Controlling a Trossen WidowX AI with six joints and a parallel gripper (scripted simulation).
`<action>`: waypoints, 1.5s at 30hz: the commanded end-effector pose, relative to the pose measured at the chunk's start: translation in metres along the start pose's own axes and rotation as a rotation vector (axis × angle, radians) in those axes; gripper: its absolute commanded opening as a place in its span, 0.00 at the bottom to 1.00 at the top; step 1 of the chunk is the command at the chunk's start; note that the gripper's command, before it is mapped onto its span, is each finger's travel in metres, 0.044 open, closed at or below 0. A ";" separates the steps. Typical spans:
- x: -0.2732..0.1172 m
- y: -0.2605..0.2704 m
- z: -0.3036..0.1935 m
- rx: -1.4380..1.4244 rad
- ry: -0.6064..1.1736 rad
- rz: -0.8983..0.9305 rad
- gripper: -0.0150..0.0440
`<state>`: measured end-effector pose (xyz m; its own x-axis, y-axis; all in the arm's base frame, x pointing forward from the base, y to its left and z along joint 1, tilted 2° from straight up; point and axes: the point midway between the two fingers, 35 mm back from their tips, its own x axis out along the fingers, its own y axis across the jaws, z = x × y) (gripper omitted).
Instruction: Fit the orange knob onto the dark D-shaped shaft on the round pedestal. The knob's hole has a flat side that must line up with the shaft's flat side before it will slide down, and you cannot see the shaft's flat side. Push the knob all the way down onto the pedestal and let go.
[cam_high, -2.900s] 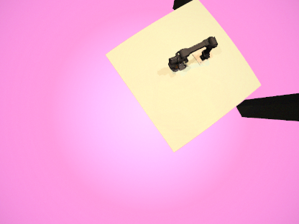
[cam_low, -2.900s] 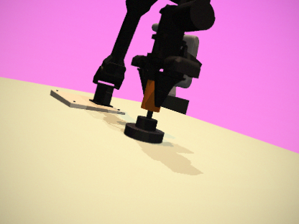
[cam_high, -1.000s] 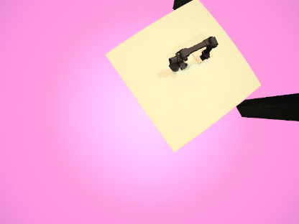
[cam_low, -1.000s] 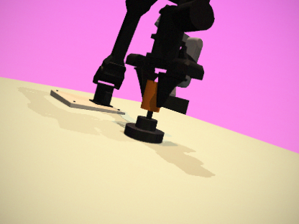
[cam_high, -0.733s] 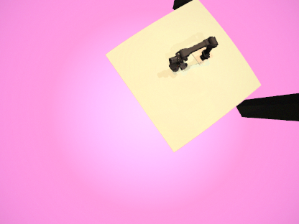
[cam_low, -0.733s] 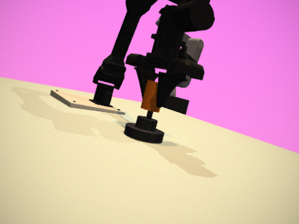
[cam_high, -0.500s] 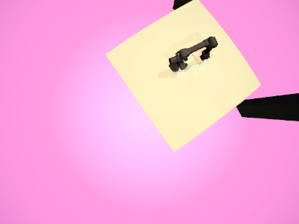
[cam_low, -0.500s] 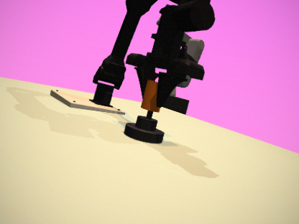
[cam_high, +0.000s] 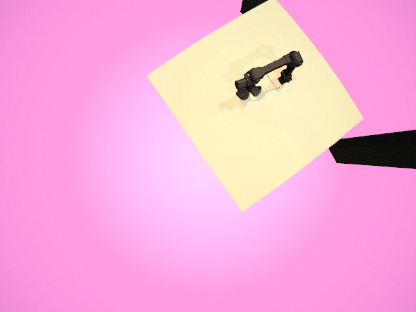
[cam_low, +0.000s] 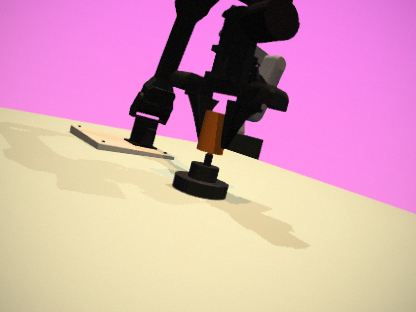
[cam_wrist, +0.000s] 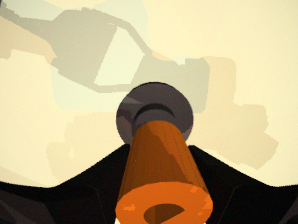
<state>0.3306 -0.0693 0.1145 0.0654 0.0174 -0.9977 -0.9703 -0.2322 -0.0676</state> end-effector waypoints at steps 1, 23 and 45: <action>0.002 0.001 0.001 -0.018 -0.005 -0.001 0.25; 0.003 0.001 0.002 -0.018 -0.005 -0.001 0.25; 0.001 0.001 0.000 -0.227 -0.005 -0.001 0.25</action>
<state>0.3306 -0.0696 0.1149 0.0654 0.0174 -0.9977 -0.9006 -0.4294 -0.0665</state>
